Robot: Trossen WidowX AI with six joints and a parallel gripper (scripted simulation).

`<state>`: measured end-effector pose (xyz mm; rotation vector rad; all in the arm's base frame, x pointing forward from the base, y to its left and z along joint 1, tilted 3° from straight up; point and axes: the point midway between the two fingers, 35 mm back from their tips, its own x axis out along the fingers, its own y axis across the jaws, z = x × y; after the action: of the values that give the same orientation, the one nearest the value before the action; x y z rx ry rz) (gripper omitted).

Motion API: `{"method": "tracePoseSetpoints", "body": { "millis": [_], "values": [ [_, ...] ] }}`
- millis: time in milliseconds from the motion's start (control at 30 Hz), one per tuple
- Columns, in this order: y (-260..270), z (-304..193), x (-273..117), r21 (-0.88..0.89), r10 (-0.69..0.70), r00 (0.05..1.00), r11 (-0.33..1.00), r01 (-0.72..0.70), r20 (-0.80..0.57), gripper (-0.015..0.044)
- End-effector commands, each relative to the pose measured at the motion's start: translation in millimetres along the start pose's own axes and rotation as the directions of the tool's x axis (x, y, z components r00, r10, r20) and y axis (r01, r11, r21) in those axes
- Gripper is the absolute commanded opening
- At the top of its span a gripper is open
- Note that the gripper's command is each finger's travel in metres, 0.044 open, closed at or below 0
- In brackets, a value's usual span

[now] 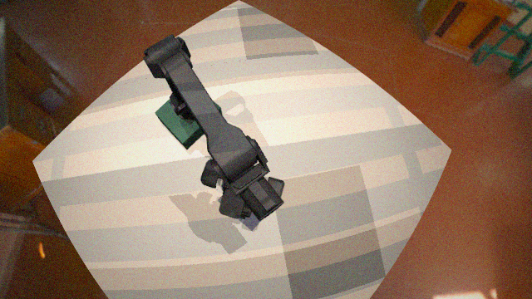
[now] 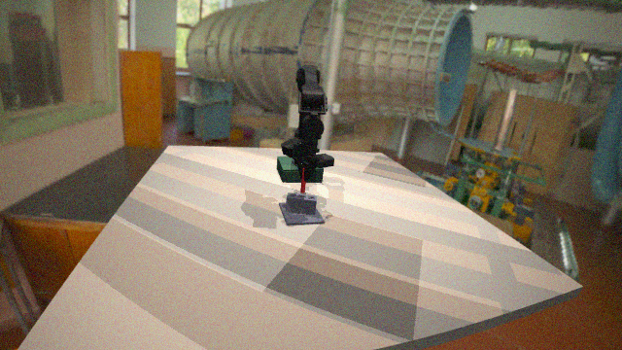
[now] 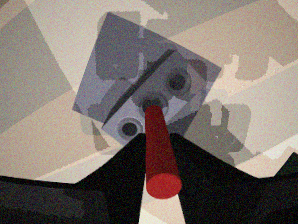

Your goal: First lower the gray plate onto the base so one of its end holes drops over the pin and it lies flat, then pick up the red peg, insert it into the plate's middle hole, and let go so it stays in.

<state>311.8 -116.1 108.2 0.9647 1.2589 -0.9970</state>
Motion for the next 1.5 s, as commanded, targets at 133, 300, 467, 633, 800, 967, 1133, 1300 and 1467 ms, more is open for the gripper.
{"method": "tracePoseSetpoints", "body": {
  "millis": [133,300,467,633,800,967,1133,1300,1467],
  "values": [
    [-1,0,0,-0.004,-0.004,1.000,1.000,0.004,0.000,0.0000],
    [-1,0,0,-0.004,-0.004,1.000,1.000,0.004,0.000,0.0000],
    [0,0,0,0.000,0.000,1.000,1.000,0.000,0.000,0.0000],
    [0,0,1,0.000,0.000,1.000,1.000,0.000,0.000,0.0000],
    [-1,0,7,-0.001,-0.001,1.000,1.000,0.001,0.000,0.0000],
    [-2,-1,14,-0.003,-0.003,1.000,1.000,0.003,0.000,0.0000],
    [-2,-1,19,-0.004,-0.004,1.000,1.000,0.004,0.000,0.0000],
    [-1,0,17,-0.001,0.001,1.000,1.000,-0.001,0.002,0.0000],
    [0,0,16,0.000,0.003,1.000,1.000,-0.003,0.002,0.0000]
  ]
}}
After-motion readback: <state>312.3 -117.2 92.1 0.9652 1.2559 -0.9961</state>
